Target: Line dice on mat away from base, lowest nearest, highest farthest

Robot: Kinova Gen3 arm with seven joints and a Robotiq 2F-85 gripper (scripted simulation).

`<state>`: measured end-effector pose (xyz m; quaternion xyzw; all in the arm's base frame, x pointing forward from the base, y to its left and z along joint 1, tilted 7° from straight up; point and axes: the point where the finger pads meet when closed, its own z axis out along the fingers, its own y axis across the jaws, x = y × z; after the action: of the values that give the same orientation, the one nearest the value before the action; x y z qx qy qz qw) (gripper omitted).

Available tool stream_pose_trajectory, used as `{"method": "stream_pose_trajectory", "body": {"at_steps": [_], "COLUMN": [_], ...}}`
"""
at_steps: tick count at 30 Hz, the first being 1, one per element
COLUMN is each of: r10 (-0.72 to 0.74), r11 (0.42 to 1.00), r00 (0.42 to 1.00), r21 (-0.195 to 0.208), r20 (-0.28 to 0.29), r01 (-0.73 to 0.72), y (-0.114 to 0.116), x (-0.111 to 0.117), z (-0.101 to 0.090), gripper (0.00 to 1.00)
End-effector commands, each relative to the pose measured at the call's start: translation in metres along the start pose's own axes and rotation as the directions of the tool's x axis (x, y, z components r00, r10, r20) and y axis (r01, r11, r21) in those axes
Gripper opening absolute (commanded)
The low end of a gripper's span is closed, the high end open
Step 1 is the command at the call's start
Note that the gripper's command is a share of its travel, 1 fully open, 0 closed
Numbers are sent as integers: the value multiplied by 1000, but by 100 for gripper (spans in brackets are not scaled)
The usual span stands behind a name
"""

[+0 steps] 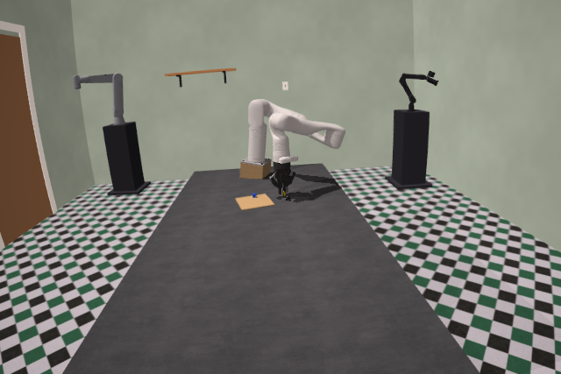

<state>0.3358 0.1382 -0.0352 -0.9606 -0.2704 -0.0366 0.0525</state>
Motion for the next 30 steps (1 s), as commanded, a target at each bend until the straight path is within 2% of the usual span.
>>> {"method": "stream_pose_trajectory", "body": {"at_steps": [1,25,30], "r10": [0,0,0], "r11": [1000,1000,1000], "r00": [1000,1000,1000], "r21": [0,0,0], "r20": [-1,-1,-1], "r01": [0,0,0], "y": [0,0,0], "x": [0,0,0], "z": [0,0,-5], "gripper": [11,11,11]}}
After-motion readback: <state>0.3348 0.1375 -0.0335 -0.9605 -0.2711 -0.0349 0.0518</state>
